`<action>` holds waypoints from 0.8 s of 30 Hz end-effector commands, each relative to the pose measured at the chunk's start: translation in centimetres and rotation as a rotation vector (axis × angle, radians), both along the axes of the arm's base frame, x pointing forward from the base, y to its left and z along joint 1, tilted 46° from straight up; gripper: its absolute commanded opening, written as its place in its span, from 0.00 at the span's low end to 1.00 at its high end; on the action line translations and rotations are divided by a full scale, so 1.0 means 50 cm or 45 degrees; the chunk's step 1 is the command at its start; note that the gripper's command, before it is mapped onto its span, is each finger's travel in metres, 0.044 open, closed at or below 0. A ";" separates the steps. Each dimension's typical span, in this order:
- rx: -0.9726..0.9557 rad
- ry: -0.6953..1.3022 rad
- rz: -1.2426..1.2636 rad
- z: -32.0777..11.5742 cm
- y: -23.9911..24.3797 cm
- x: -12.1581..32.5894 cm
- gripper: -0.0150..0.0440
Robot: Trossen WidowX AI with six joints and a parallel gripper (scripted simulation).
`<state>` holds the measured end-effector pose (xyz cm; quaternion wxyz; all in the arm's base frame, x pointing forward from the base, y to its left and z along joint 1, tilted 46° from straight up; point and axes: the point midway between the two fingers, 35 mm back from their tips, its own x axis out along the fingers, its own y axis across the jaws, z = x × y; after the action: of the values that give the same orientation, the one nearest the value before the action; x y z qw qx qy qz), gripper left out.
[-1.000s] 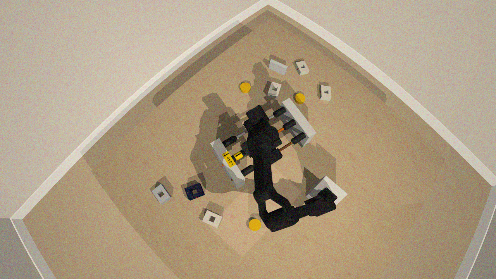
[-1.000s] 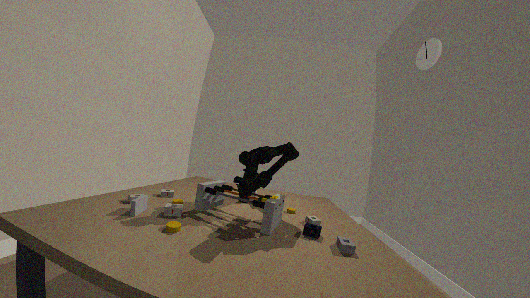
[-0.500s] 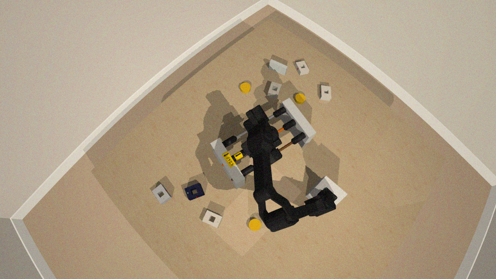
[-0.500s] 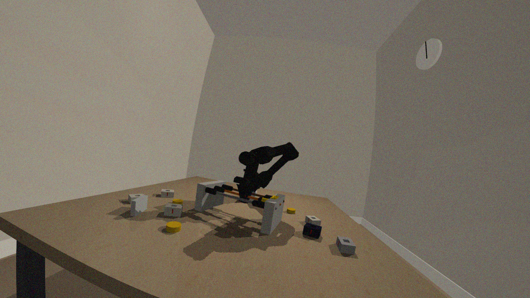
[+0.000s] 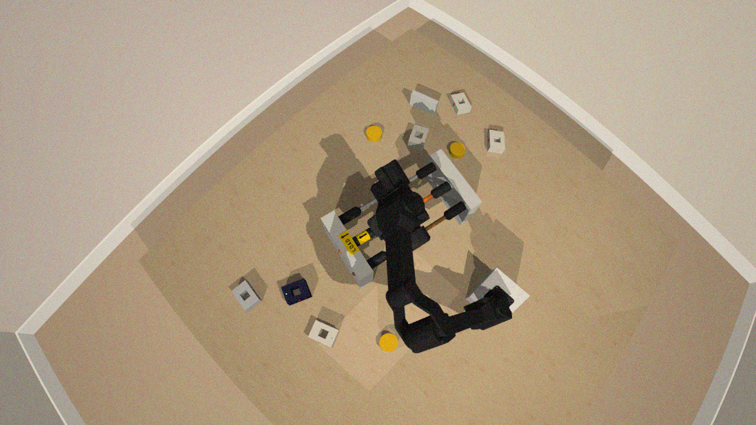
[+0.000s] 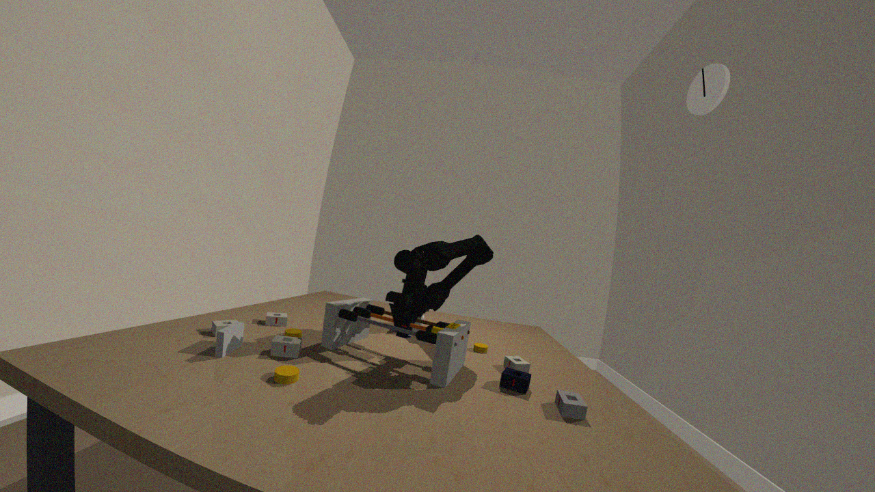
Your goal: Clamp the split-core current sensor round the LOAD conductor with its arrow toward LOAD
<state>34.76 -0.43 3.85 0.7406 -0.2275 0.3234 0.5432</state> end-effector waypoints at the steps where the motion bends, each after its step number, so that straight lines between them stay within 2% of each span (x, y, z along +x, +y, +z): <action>1: 0.000 -0.001 -0.001 0.000 0.000 0.000 0.78; 16: 0.000 -0.001 -0.001 0.000 0.000 0.000 0.61; 24: -0.003 -0.010 -0.002 0.001 -0.001 0.000 0.26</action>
<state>34.74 -0.49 3.91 0.7426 -0.2308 0.3211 0.5405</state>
